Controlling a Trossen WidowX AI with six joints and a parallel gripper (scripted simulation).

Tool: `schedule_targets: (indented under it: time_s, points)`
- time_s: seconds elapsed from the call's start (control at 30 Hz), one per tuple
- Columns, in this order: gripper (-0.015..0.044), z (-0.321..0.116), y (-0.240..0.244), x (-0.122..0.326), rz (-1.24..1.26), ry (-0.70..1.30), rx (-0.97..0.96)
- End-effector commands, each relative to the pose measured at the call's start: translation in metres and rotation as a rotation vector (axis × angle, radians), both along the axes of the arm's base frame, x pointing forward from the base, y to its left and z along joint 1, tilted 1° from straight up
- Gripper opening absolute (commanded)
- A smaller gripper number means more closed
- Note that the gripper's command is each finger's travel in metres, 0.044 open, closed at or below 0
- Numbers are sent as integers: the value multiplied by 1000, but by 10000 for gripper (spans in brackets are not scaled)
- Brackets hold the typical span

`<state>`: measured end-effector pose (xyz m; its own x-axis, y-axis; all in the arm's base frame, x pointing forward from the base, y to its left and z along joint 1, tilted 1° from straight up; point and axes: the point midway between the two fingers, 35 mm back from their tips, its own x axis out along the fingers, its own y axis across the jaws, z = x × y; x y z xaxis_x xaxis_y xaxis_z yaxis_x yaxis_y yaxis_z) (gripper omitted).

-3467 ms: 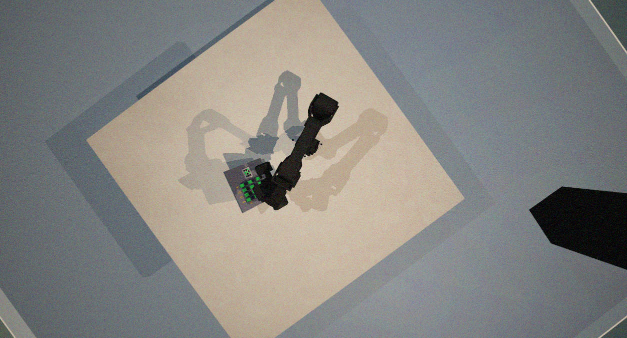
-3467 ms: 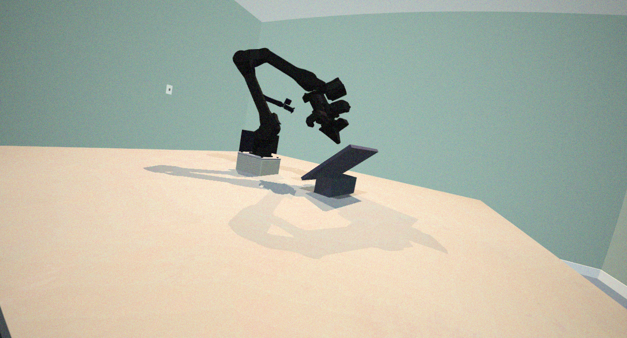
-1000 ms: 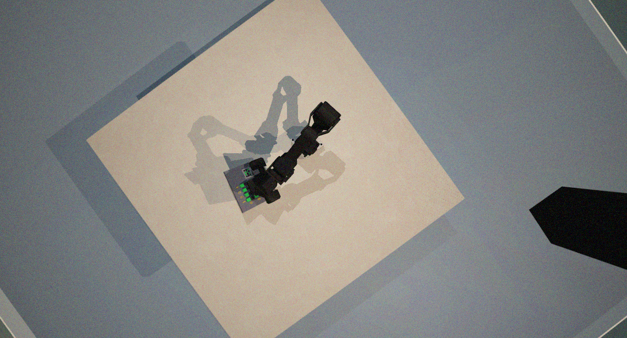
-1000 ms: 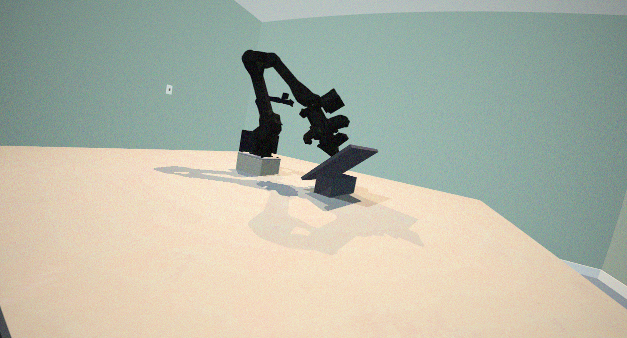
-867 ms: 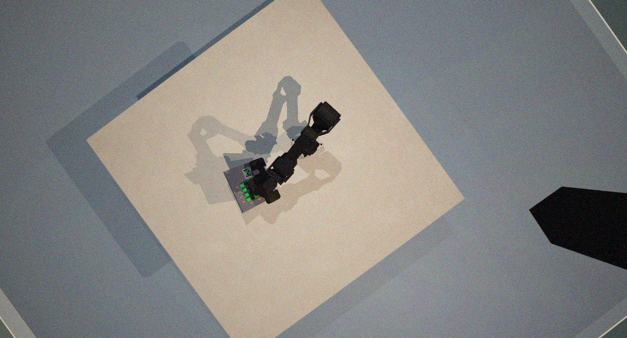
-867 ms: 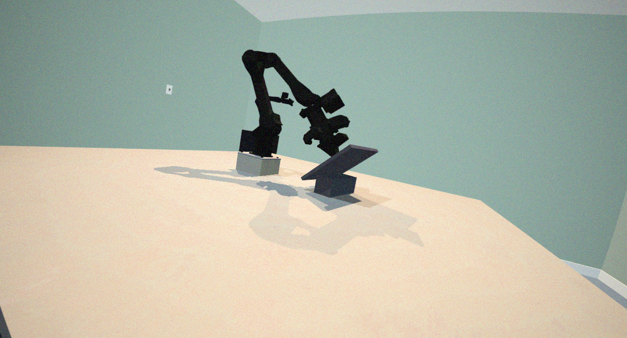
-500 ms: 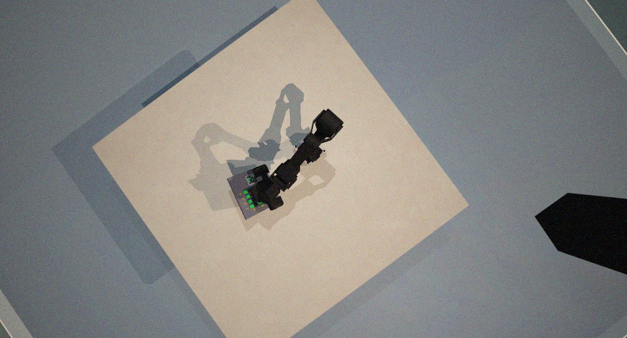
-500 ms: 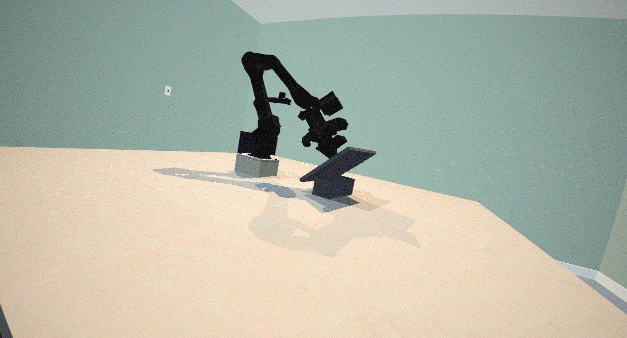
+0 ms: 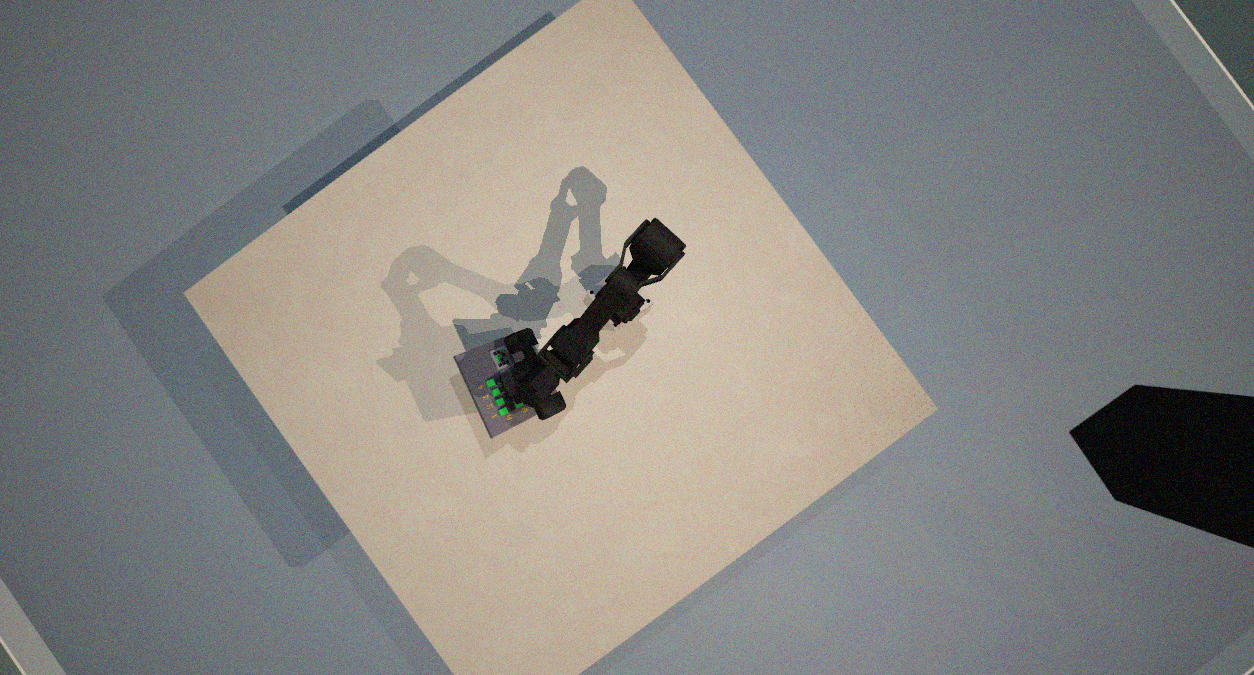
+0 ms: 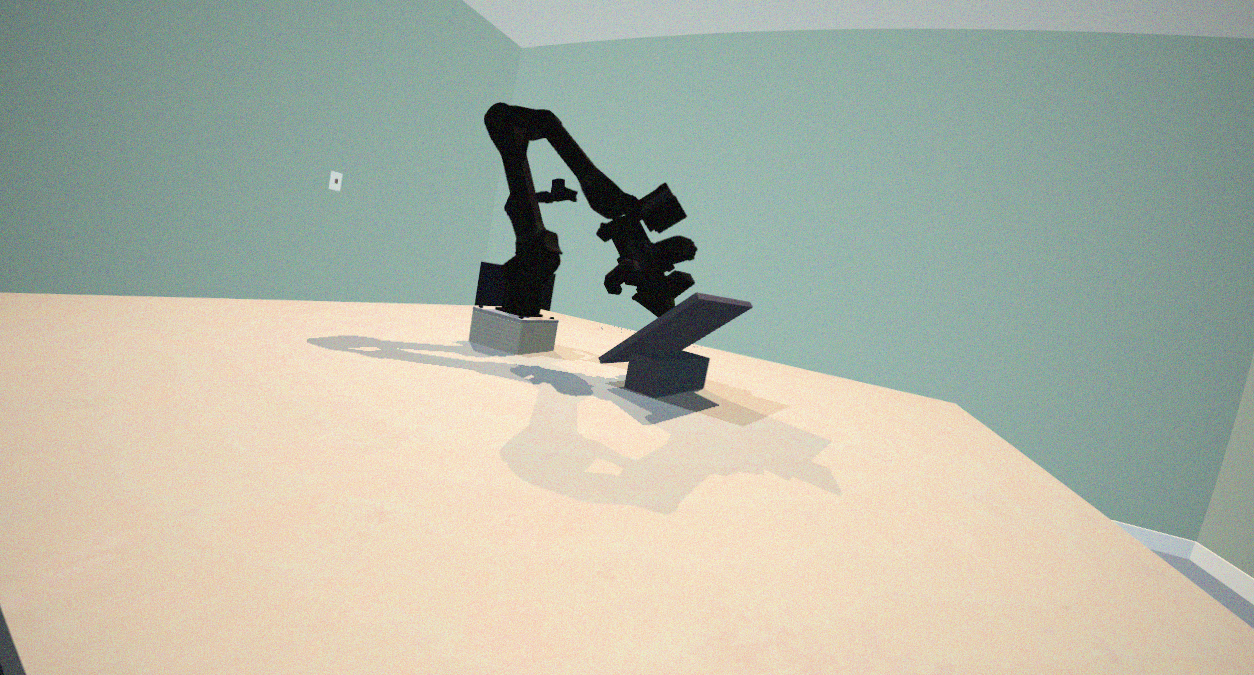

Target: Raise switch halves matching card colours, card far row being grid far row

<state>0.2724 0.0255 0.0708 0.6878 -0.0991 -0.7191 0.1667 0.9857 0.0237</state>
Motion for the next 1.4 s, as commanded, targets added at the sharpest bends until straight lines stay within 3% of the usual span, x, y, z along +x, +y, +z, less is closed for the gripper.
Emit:
schedule_targets:
  time_s: [0.0,0.2,0.37,0.7,0.87,1.37]
  points:
    - [0,1,0,-1,0,1,0]
    - [0,43,7,-37,5,28,5]
    - [0,48,6,-43,6,31,4]
    - [0,21,34,-69,6,34,7]
    - [0,-4,31,-47,5,8,3]
    - [0,-15,30,-38,5,6,2]
